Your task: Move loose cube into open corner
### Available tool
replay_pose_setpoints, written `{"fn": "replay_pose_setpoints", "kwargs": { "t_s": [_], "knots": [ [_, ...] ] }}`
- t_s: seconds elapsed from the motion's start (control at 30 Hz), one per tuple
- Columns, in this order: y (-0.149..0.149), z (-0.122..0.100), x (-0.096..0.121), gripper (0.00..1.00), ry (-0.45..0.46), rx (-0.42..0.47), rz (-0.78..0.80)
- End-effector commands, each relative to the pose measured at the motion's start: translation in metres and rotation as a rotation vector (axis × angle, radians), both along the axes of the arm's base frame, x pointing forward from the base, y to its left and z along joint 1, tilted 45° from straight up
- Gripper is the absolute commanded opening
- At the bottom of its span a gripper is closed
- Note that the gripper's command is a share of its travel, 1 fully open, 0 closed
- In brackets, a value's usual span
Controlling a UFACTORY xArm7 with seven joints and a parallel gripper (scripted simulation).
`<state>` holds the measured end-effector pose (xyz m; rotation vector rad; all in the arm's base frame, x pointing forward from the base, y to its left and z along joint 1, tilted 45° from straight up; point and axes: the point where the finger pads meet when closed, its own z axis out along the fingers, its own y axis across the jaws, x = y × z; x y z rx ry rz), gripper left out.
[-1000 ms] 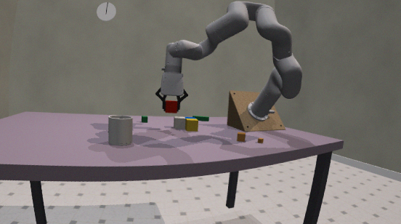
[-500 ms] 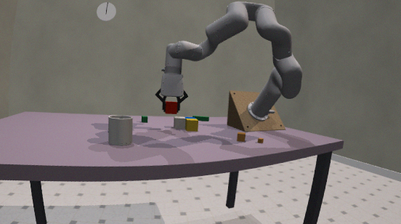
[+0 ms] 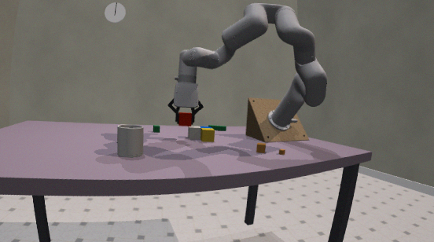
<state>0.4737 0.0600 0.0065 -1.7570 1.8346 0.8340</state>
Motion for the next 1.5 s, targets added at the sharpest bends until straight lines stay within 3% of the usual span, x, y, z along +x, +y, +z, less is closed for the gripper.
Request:
{"fn": "replay_pose_setpoints", "kwargs": {
  "t_s": [0.0, 1.47],
  "knots": [
    [0.001, -0.002, 0.001, 0.00, -0.003, -0.002, -0.003],
    [0.039, -0.040, -0.003, 0.00, -0.003, -0.002, -0.003]
  ]
}}
